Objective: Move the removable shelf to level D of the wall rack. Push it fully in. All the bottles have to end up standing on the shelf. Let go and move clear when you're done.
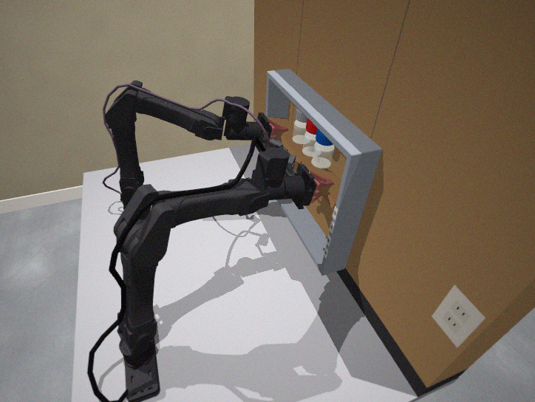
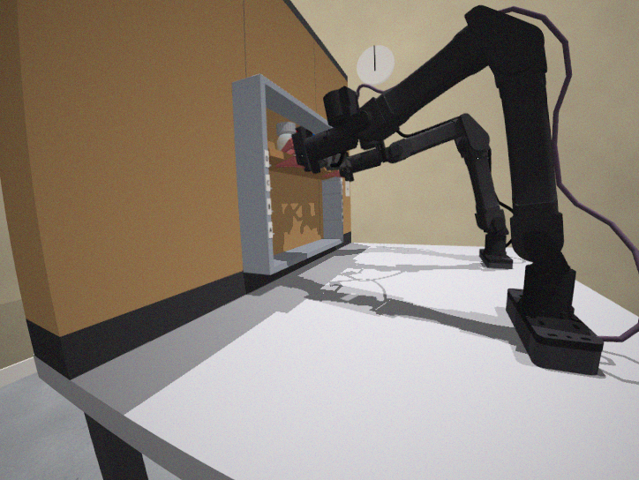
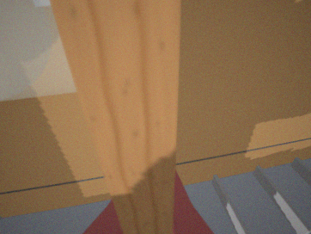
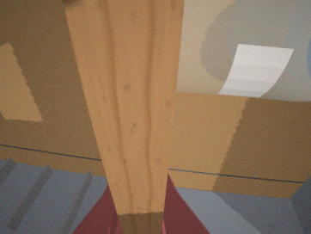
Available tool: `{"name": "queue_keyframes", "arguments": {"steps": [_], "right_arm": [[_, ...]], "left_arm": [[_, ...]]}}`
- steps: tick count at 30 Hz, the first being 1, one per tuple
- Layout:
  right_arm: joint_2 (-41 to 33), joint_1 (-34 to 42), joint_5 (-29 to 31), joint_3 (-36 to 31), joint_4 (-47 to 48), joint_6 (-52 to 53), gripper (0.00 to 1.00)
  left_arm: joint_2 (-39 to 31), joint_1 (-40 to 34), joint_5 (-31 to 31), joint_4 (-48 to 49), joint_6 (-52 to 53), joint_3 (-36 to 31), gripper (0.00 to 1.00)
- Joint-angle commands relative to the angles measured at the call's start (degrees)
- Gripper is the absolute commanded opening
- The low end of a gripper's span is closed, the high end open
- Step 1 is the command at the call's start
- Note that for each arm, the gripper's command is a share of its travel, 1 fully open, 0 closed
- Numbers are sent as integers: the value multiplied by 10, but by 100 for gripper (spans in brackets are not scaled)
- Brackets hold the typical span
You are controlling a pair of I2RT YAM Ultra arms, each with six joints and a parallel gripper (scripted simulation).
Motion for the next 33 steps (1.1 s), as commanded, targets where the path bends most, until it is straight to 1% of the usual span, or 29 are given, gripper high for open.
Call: {"name": "queue_keyframes", "arguments": {"steps": [1,23,33], "right_arm": [[-16,-5,5,35,64,-26,0],[-16,-5,5,35,64,-26,0],[5,-6,4,-41,156,-25,0]], "left_arm": [[-16,4,1,66,28,35,0],[-16,4,1,66,28,35,0],[14,5,3,161,26,-36,0]]}}
